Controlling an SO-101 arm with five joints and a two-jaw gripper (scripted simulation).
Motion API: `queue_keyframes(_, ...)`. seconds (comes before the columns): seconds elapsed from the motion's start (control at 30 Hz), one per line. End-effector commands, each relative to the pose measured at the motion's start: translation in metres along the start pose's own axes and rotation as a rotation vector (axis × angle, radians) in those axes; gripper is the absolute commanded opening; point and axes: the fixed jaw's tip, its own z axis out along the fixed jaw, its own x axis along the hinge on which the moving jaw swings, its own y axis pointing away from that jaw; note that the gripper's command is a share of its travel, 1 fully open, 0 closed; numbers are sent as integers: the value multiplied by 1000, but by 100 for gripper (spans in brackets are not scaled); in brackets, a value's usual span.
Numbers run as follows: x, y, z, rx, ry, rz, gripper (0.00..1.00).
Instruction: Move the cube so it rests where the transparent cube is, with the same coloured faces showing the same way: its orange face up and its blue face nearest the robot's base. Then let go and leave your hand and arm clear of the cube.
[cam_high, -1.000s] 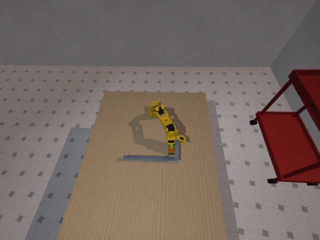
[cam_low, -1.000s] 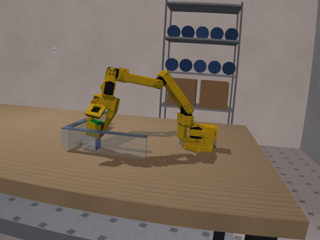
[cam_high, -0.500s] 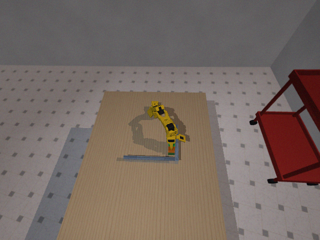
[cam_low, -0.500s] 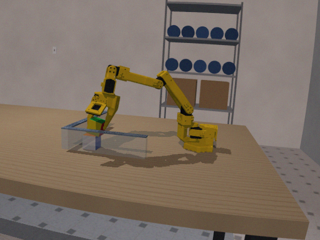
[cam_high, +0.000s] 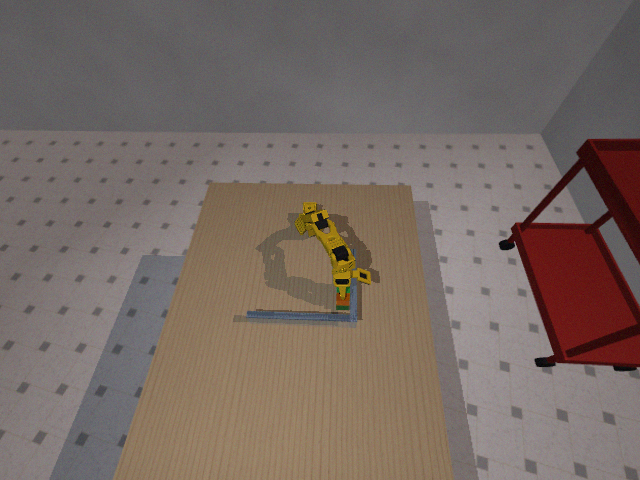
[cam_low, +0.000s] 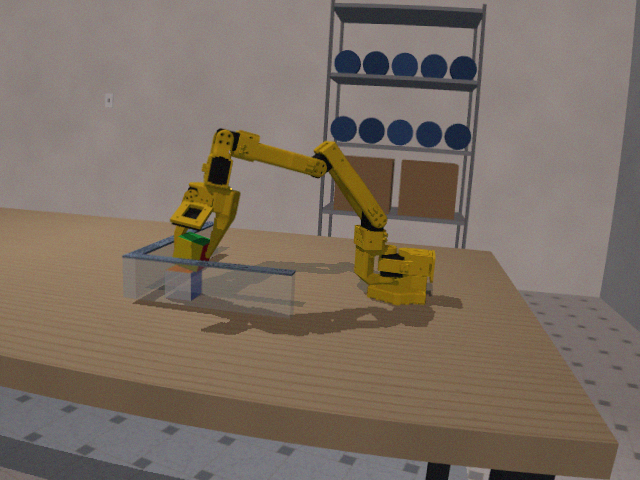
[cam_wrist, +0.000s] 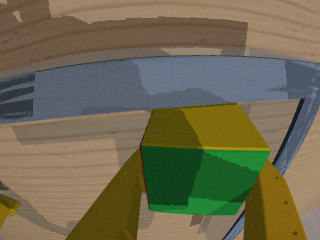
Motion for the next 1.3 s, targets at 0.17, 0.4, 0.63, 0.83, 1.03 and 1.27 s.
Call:
queue_keyframes(0.17, -4, -10, -19, 86, -42, 0, 22)
queue_keyframes(0.4, -5, -12, -20, 96, -46, -1, 22)
queue_keyframes(0.63, -5, -12, -20, 96, -46, -1, 22)
queue_keyframes(0.83, -5, -12, -20, 96, -46, -1, 22)
queue_keyframes(1.03, -5, -12, -20, 95, -46, -2, 22)
queue_keyframes(1.27, -2, -10, -20, 85, -38, -14, 22)
